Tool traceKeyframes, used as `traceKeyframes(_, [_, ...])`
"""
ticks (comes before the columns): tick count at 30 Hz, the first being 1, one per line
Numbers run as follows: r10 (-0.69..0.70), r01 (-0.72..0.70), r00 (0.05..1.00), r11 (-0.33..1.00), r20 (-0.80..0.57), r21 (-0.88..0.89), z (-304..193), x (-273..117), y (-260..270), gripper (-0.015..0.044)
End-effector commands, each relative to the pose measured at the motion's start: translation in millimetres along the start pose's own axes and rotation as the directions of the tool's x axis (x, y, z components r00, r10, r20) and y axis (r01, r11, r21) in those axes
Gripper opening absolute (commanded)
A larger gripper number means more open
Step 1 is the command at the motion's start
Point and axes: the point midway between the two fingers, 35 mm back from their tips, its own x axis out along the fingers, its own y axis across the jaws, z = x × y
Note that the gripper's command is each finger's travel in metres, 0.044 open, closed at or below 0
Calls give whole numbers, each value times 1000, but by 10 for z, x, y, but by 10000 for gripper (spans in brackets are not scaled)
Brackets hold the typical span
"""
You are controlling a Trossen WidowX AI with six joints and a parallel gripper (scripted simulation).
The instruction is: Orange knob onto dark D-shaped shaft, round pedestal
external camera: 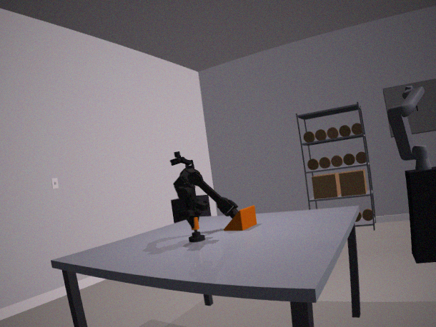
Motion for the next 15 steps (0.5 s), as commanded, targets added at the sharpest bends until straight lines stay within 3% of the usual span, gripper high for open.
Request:
traceKeyframes(1, [-2, 2, 1000, 1000, -5, -2, -14, 0, -2, 0])
traceKeyframes(7, [-2, 2, 1000, 1000, -5, -11, -20, -40, -5, 0])
traceKeyframes(15, [-2, 0, 1000, 978, -5, -210, -1, -22, -7, 0])
